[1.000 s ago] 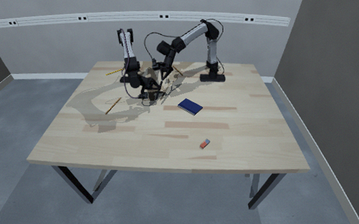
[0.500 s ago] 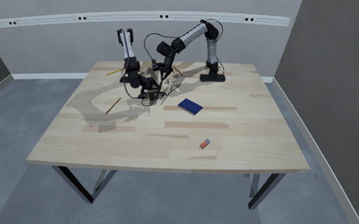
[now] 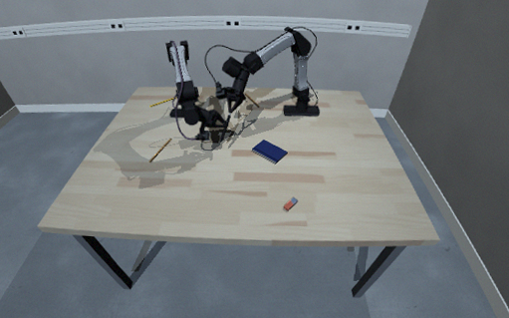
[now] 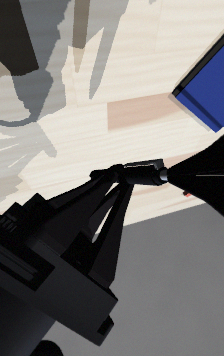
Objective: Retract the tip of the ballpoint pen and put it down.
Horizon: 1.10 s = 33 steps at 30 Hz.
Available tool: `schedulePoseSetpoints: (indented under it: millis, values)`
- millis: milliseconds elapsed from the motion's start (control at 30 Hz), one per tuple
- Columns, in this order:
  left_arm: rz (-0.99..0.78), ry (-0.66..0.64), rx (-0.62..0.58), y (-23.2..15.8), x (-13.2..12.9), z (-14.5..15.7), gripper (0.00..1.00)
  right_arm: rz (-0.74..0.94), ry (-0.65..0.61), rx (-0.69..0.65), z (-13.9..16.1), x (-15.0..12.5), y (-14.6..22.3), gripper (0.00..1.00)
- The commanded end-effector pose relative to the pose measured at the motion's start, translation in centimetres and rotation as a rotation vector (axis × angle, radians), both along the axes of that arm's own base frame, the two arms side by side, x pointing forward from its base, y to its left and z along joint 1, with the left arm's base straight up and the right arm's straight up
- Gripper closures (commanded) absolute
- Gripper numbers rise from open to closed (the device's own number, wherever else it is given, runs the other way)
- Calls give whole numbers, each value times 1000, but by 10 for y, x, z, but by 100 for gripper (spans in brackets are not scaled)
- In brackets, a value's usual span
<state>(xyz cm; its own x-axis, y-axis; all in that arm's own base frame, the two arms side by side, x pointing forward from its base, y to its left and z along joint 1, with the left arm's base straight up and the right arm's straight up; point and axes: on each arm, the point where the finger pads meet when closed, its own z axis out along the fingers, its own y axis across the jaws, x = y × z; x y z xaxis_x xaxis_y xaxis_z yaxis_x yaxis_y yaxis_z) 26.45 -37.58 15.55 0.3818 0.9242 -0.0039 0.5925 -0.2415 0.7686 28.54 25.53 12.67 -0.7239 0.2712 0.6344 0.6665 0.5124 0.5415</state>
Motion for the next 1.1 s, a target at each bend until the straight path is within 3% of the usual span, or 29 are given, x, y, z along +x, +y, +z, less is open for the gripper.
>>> schedulePoseSetpoints:
  millis: [0,333,533,633,800,967,1000,1067]
  values:
    - [12,0,11,12,-8,5,99,6,31,13,-1,-7,2,86]
    - [9,-5,-3,13,-17,19,99,6,31,13,-1,-7,2,86]
    - [8,-21,-46,8,-22,44,99,6,31,13,-1,-7,2,86]
    - [8,-5,-3,10,-23,26,99,6,31,13,-1,-7,2,86]
    - [19,-3,0,14,-19,24,99,6,31,13,-1,-7,2,86]
    - [5,-13,-26,10,-24,36,99,-1,24,-5,-5,-4,0,86]
    - [35,-22,-96,11,-12,51,99,-7,33,-45,-19,-4,-9,86]
    - [58,8,-98,19,-9,35,99,-7,-27,-81,-18,6,-14,86]
